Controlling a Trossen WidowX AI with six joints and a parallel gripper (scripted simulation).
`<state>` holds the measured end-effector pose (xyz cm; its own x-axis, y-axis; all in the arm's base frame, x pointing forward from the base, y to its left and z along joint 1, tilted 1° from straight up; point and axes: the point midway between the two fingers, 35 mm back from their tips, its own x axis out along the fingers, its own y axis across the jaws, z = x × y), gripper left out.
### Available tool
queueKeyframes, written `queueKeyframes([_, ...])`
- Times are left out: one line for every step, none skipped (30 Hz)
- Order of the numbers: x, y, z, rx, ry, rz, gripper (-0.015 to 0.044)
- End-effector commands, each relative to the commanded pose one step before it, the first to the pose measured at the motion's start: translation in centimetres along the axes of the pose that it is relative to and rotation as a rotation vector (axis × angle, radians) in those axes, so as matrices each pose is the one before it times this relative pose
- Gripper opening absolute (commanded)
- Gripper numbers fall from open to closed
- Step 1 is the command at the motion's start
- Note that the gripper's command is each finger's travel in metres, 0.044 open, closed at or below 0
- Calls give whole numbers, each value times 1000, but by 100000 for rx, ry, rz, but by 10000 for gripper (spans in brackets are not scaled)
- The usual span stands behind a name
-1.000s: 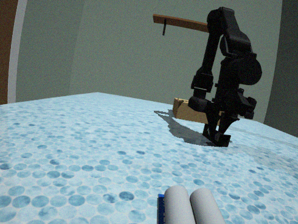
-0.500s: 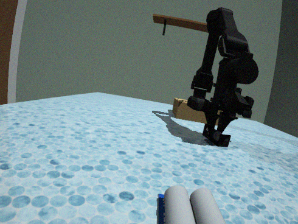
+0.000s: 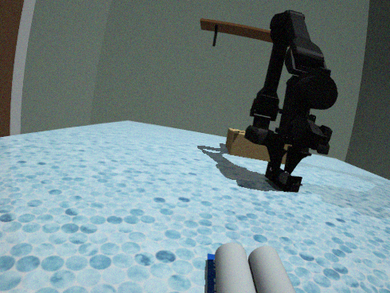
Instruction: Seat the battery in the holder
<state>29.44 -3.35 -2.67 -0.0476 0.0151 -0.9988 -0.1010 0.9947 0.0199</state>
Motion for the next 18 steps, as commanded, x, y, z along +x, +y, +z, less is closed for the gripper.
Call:
queueKeyframes([33,10,-51,-497,40,-45,184])
queueKeyframes([0,0,0,0,0,0,184])
queueKeyframes([-50,1,-1,17,1,3,184])
queueKeyframes([-88,1,-1,30,2,6,184])
queueKeyframes([-132,2,-3,44,3,9,184])
queueKeyframes([-151,2,-4,51,4,10,184])
queueKeyframes([-179,3,-6,60,4,12,184])
queueKeyframes([-215,4,-8,72,6,14,184])
queueKeyframes([-259,5,-12,87,7,17,184])
queueKeyframes([-244,5,-14,81,7,16,184])
queueKeyframes([-151,4,-10,50,4,10,184])
queueKeyframes([-50,1,-3,17,1,3,184])
queueKeyframes([0,0,0,0,0,0,184])
queueKeyframes([0,0,0,0,0,0,184])
queueKeyframes([0,0,0,0,0,0,184])
queueKeyframes([91,-9,10,-26,-85,-101,210])
queueKeyframes([-518,-6,38,2,-2,5,236])
queueKeyframes([-870,-6,41,3,-1,9,263])
